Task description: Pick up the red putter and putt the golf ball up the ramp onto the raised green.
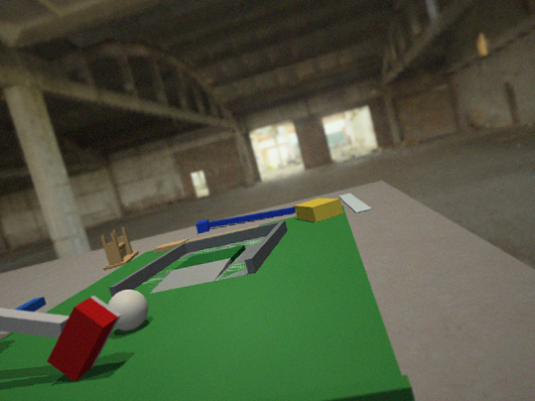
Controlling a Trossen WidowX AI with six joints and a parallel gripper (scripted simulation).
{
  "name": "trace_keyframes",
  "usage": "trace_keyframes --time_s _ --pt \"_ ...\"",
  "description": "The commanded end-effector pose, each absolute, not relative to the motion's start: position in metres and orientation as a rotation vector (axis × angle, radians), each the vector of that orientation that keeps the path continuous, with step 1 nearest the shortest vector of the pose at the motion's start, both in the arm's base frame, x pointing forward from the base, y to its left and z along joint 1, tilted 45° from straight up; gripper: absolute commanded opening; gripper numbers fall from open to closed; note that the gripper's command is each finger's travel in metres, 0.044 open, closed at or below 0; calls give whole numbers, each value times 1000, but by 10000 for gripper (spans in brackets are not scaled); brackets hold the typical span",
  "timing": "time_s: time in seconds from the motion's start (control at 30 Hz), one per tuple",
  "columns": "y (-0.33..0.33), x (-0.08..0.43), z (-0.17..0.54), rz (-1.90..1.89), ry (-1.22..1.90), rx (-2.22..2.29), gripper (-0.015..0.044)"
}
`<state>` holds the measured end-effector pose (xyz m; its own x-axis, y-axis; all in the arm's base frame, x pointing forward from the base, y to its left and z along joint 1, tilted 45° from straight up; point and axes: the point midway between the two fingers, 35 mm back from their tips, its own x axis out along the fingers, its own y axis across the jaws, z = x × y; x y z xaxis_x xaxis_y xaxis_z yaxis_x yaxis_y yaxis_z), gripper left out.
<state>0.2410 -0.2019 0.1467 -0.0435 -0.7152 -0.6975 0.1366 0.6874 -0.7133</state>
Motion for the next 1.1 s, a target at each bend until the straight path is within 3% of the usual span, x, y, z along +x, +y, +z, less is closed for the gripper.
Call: trace_keyframes --time_s 0.0,0.43,1.07 --pt "-201 241 146 -737 1463 -509 0" --pt "-108 260 51 -726 1461 -507 0" --pt "-64 262 92 -724 1462 -506 0"
